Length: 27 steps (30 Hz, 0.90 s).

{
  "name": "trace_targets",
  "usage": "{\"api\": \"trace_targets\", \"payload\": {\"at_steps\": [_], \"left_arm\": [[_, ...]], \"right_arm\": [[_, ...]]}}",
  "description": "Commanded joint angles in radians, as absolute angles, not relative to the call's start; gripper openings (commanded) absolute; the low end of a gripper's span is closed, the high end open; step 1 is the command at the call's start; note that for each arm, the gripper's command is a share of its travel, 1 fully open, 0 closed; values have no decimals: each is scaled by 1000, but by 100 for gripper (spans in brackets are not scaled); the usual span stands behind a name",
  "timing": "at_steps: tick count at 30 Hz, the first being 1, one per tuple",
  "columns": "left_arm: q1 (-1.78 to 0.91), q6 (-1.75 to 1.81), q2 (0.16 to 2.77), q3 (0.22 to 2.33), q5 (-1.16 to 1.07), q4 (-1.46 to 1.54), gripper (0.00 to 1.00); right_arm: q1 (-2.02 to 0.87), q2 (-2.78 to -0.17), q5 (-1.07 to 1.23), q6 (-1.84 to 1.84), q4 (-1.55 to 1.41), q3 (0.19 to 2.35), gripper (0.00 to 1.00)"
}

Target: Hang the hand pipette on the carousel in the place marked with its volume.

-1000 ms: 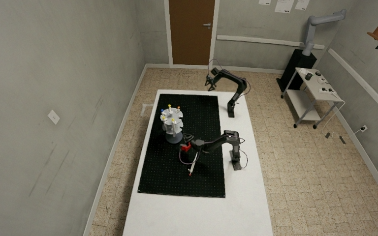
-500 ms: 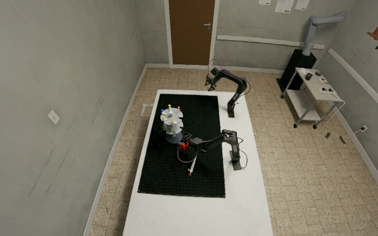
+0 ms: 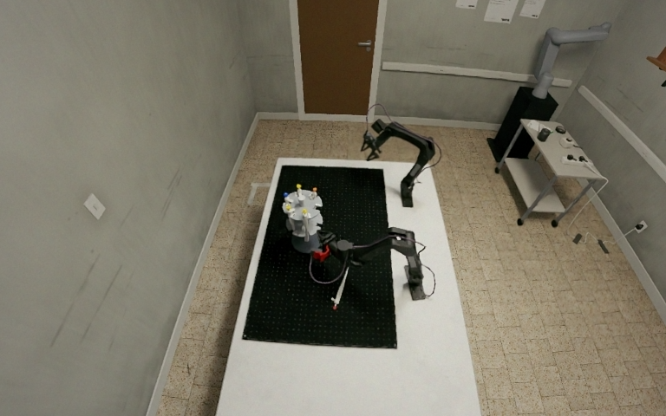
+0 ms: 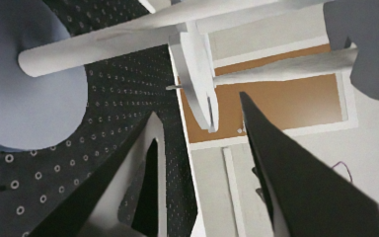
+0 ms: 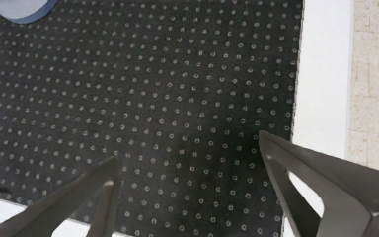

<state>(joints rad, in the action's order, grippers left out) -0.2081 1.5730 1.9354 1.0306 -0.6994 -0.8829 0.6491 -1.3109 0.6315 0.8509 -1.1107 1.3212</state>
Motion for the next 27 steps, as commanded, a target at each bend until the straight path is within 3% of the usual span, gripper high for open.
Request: {"api": "trace_targets", "payload": {"at_steps": [1,27], "left_arm": [[-225,1566,1950,1083,-680,-879,49],[-241,1566,1967,1133,-664,-876,49]], "right_arm": [[658,-1317,648,856,-1102,1341,100],[658,-1317,648,856,-1102,1341,100]]}}
